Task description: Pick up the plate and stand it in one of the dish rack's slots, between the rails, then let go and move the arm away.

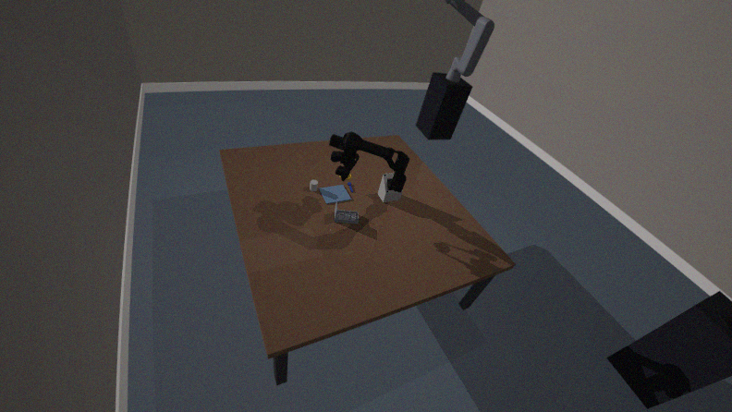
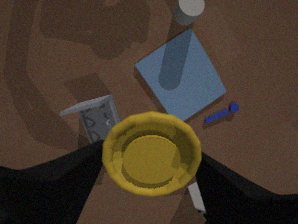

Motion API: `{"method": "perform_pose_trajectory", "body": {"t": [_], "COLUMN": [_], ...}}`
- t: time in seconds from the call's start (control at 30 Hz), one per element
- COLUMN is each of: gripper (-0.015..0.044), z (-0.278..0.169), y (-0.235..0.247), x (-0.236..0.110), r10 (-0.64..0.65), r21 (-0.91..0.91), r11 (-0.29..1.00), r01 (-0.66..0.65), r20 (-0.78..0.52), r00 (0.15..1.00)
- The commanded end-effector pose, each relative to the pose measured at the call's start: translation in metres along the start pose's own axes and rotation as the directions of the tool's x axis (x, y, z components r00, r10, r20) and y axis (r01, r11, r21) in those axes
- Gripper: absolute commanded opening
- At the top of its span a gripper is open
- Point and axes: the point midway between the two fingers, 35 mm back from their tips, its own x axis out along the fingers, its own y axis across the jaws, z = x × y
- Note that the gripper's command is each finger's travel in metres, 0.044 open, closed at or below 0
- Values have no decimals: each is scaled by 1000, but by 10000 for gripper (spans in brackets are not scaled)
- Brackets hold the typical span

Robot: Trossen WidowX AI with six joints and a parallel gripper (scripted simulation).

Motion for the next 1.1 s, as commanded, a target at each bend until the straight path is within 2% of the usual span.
{"method": "perform_pose_trajectory", "body": {"t": [0.0,0.23,0.47,0.8,1.07], "gripper": [0,0,0,0,0], "z": [-18,-46,-76,-119,-150], "y": [12,29,43,56,61], "x": [-1,-1,1,5,10], "r10": [4,3,4,6,10], "r21": [150,382,592,829,942], "r11": [989,924,806,559,335], "r01": [-4,-5,-7,-9,-8], "r20": [2,5,7,6,5], "r00": [1000,1000,1000,1000,1000]}}
